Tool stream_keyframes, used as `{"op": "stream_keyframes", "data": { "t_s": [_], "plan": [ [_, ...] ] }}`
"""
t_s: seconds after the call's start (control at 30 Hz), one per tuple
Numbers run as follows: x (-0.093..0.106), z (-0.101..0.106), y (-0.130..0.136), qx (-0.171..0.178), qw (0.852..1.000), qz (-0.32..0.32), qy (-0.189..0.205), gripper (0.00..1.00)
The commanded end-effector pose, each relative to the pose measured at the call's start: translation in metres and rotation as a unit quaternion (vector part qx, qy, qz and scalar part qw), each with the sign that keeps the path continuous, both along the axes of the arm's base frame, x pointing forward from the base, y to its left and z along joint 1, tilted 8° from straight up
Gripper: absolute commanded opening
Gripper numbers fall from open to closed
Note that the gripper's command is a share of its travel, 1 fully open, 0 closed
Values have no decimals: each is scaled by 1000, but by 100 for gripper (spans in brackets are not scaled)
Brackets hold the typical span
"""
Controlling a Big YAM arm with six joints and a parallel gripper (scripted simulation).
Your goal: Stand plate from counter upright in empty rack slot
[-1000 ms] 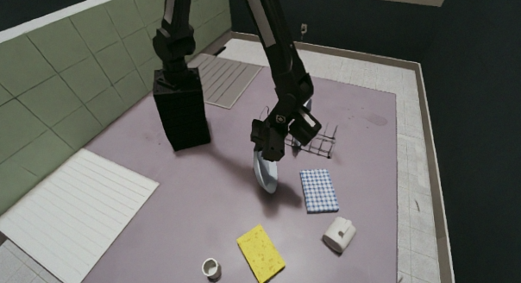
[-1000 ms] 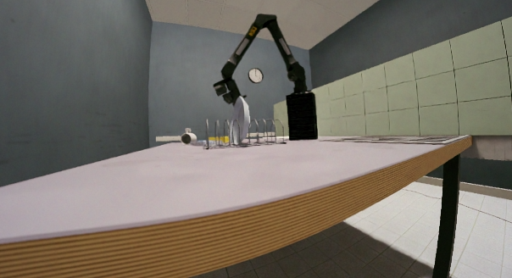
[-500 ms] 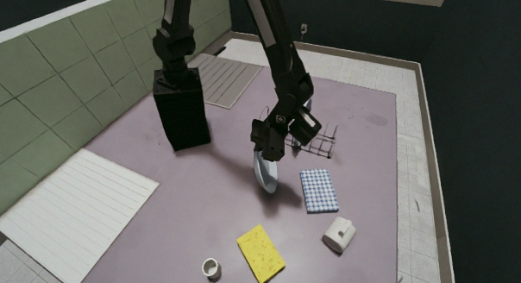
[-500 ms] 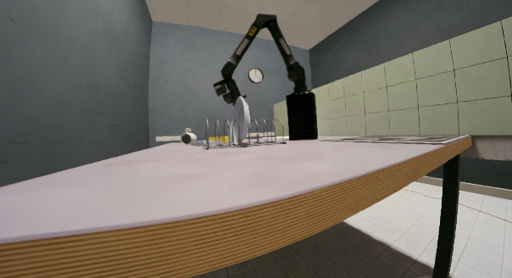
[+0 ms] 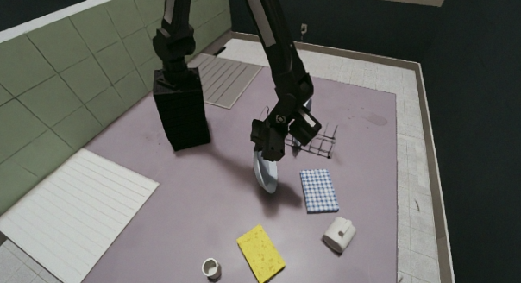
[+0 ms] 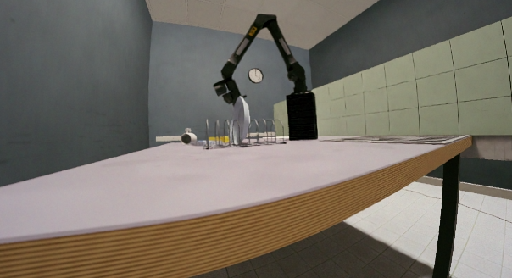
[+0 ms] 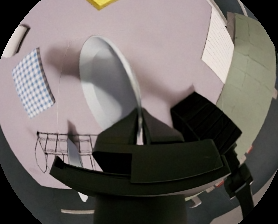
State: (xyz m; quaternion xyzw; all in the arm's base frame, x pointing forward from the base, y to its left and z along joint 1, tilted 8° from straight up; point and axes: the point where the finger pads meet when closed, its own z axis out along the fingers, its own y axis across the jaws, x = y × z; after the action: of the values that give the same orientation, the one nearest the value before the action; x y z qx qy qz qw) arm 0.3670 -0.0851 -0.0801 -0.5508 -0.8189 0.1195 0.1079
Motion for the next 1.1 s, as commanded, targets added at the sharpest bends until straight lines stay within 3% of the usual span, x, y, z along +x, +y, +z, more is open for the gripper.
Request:
{"op": "stream_keyframes", "data": {
  "t_s": [0.0,1.07],
  "plan": [
    [7,10,-1,-5,1000,0,-1,0],
    [7,44,-9,-4,1000,0,-10,0]
  ]
}}
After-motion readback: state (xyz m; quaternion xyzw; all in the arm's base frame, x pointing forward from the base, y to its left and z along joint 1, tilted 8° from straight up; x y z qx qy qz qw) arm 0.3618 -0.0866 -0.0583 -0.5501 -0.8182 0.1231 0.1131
